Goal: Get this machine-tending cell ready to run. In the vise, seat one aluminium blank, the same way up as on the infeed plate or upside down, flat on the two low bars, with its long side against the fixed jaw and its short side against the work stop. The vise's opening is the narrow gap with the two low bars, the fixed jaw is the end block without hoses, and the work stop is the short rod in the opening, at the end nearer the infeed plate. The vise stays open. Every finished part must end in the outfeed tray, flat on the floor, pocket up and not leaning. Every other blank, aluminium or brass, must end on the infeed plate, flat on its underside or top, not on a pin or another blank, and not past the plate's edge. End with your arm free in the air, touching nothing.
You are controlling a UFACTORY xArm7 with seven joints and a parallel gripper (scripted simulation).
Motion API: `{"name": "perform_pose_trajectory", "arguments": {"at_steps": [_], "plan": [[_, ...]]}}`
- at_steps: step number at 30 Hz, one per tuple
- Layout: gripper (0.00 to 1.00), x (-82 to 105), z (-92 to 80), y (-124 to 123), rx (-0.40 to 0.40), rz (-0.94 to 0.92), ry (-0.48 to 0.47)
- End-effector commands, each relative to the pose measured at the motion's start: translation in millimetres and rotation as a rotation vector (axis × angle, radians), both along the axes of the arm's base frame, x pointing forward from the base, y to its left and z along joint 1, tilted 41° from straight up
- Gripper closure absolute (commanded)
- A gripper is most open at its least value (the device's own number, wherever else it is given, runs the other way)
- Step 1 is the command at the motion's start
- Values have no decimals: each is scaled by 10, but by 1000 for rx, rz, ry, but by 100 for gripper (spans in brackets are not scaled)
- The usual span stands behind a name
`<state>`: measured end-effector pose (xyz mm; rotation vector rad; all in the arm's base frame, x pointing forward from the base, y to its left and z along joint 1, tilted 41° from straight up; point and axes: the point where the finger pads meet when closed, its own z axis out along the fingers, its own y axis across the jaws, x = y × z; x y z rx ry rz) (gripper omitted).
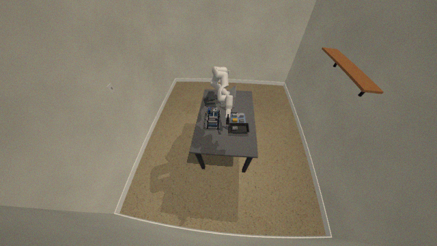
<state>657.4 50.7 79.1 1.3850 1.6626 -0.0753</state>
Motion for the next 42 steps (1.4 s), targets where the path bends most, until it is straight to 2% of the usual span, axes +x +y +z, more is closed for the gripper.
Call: {"name": "perform_pose_trajectory", "arguments": {"at_steps": [1,11,13,24,25,34,35,38,40,42], "plan": [[0,-171,-147,61,29,-53,47],[0,-171,-147,61,29,-53,47],[0,-552,-423,167,70,-152,144],[0,-553,-424,168,70,-152,144],[0,-750,-539,230,84,-196,192],[0,-750,-539,230,84,-196,192],[0,-945,-638,297,95,-237,238],[0,-945,-638,297,95,-237,238],[0,-1322,-790,429,107,-307,324],[0,-1439,-827,471,109,-326,350]]}}
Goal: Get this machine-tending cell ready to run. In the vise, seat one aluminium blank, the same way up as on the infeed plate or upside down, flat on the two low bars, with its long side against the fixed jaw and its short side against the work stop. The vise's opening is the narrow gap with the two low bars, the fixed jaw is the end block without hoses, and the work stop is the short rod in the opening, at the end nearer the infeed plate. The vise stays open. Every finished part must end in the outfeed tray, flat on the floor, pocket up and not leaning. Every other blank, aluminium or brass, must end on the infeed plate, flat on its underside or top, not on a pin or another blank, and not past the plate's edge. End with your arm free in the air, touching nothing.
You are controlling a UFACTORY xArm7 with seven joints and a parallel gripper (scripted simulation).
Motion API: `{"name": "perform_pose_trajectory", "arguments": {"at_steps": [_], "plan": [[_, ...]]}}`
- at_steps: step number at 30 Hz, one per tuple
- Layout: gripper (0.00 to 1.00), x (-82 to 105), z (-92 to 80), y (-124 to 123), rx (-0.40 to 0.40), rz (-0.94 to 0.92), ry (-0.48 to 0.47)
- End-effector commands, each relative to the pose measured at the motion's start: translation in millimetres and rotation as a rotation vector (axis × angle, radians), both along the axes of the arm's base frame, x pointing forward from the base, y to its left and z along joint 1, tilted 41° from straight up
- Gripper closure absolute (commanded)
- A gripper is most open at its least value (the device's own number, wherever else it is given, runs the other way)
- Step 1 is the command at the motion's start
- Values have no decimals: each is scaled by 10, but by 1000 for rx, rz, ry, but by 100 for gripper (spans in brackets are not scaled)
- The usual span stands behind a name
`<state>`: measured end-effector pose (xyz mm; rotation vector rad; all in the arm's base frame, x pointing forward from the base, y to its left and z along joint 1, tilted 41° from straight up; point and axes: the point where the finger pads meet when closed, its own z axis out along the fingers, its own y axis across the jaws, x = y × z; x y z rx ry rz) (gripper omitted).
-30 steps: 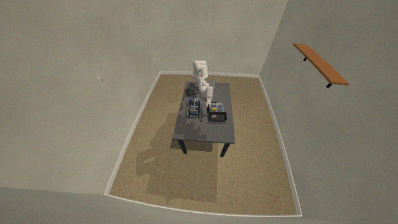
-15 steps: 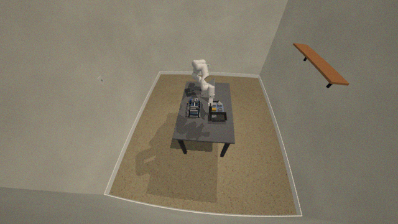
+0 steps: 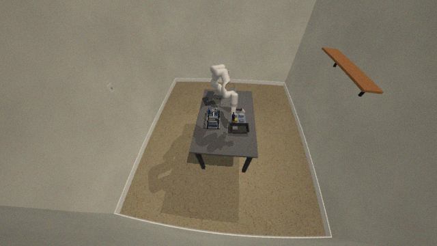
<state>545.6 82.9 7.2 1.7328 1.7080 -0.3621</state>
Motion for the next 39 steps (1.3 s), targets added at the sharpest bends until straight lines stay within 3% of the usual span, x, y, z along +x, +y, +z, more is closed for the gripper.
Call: {"name": "perform_pose_trajectory", "arguments": {"at_steps": [1,6,8,11,14,27,28,39], "plan": [[0,-413,-134,182,15,-67,94],[0,-930,-233,366,15,-138,208],[0,-930,-233,366,15,-138,208],[0,-1225,-255,467,8,-173,272],[0,-1389,-257,522,3,-190,307],[0,-1454,-256,543,0,-197,321],[100,-1454,-256,543,0,-197,321],[100,-1454,-256,543,0,-197,321]]}}
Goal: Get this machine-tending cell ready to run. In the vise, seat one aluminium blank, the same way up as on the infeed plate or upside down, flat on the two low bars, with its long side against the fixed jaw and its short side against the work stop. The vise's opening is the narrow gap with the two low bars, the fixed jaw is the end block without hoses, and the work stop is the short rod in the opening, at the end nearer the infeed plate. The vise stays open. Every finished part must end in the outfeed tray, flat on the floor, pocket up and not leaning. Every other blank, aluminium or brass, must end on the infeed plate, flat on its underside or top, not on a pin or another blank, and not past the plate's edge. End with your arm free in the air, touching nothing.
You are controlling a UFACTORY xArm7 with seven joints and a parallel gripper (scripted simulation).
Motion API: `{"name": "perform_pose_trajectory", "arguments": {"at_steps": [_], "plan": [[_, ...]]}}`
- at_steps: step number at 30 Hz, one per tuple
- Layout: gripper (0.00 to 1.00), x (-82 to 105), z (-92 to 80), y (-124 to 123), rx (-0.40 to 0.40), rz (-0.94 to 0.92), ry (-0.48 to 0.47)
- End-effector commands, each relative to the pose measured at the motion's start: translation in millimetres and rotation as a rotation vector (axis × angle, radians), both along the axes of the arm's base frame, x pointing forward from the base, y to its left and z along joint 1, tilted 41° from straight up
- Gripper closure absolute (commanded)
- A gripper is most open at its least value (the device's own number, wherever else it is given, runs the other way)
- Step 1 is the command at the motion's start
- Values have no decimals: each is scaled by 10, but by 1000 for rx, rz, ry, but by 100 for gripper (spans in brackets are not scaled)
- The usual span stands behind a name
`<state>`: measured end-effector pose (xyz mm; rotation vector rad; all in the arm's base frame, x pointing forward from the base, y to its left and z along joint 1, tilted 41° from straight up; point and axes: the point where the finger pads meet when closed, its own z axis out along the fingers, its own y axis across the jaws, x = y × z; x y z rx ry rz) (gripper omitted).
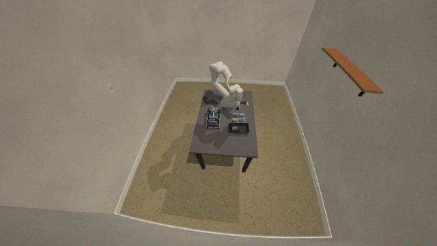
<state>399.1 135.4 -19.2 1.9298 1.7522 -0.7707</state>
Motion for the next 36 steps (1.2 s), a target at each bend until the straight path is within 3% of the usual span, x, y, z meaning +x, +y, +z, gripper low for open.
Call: {"name": "perform_pose_trajectory", "arguments": {"at_steps": [1,36], "plan": [[100,11,8,18,3,2,-3],[100,6,-29,-12,3,2,-3]]}}
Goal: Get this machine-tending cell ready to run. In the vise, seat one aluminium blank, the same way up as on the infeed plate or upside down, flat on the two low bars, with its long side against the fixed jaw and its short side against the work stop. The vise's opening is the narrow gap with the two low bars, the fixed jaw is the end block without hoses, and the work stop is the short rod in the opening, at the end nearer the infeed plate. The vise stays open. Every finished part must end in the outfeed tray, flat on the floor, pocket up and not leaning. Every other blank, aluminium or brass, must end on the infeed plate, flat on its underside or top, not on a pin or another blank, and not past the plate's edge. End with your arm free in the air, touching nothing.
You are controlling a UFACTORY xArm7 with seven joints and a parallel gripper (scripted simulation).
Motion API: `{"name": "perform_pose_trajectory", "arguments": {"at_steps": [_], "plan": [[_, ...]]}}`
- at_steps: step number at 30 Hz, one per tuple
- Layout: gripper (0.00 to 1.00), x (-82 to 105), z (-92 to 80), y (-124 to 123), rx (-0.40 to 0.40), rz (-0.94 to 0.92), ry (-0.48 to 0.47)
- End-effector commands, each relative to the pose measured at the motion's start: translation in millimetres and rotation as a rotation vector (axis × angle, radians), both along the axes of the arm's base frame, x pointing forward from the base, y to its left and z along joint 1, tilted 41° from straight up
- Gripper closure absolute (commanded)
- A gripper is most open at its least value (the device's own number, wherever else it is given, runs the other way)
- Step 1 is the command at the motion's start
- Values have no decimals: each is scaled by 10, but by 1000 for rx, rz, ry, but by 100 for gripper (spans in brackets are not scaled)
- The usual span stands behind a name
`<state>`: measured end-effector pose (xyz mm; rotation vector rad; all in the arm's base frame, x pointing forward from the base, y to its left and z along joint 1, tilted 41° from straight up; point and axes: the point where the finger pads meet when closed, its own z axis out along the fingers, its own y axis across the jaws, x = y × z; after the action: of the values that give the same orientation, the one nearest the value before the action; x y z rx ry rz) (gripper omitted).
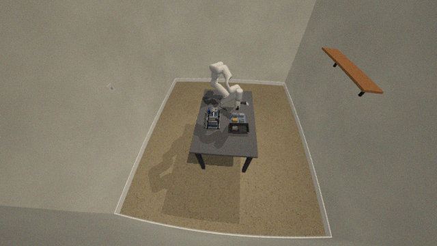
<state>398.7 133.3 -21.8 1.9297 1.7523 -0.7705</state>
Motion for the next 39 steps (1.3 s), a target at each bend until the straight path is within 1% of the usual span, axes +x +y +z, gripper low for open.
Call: {"name": "perform_pose_trajectory", "arguments": {"at_steps": [1,16,18,32,39], "plan": [[100,10,-3,9,3,2,-3],[100,-18,-193,-150,3,2,-3],[100,-18,-193,-150,3,2,-3],[100,-50,-404,-326,3,2,-3],[100,-57,-453,-367,3,2,-3]]}}
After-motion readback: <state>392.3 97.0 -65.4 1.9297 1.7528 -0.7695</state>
